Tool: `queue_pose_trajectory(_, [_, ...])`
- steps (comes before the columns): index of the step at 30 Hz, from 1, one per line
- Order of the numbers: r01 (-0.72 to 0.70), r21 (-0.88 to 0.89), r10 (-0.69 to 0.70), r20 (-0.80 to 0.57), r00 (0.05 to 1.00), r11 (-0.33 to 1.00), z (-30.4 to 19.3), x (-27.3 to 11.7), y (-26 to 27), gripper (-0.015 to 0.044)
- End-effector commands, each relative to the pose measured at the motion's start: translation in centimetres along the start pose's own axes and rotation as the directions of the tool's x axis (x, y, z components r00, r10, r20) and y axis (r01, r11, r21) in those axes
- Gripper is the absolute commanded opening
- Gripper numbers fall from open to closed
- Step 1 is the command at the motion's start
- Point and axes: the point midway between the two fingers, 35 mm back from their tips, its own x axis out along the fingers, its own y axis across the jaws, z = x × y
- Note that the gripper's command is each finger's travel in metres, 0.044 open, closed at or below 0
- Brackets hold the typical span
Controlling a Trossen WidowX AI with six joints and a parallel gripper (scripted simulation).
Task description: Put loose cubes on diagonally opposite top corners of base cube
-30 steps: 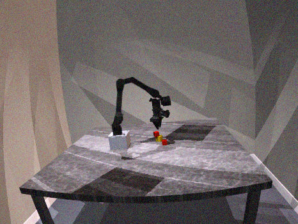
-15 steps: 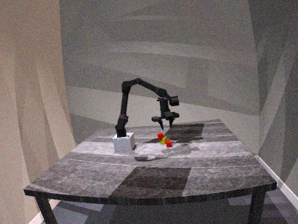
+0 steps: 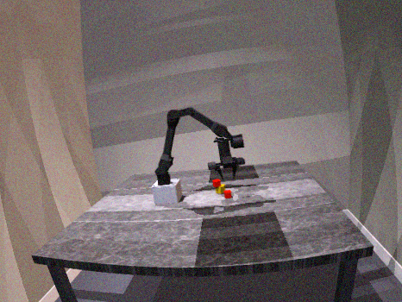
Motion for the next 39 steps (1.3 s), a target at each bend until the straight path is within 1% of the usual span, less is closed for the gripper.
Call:
queue_pose_trajectory(1, [0.039,0.008,-0.039,-0.008,0.999,0.999,-0.2,3.2,-1.0,0.0265])
queue_pose_trajectory(5, [0.039,0.008,-0.039,-0.008,0.999,0.999,-0.2,3.3,-1.0,0.0265])
queue_pose_trajectory(9, [0.039,0.008,-0.039,-0.008,0.999,0.999,-0.2,4.6,-1.0,0.0265])
queue_pose_trajectory(15, [0.039,0.008,-0.039,-0.008,0.999,0.999,-0.2,4.8,-1.0,0.0265])
queue_pose_trajectory(37, [0.040,0.008,-0.039,-0.008,0.999,0.999,-0.2,8.0,-1.2,0.0265])
queue_pose_trajectory(39, [0.040,0.008,-0.039,-0.008,0.999,0.999,-0.2,8.0,-1.2,0.0212])
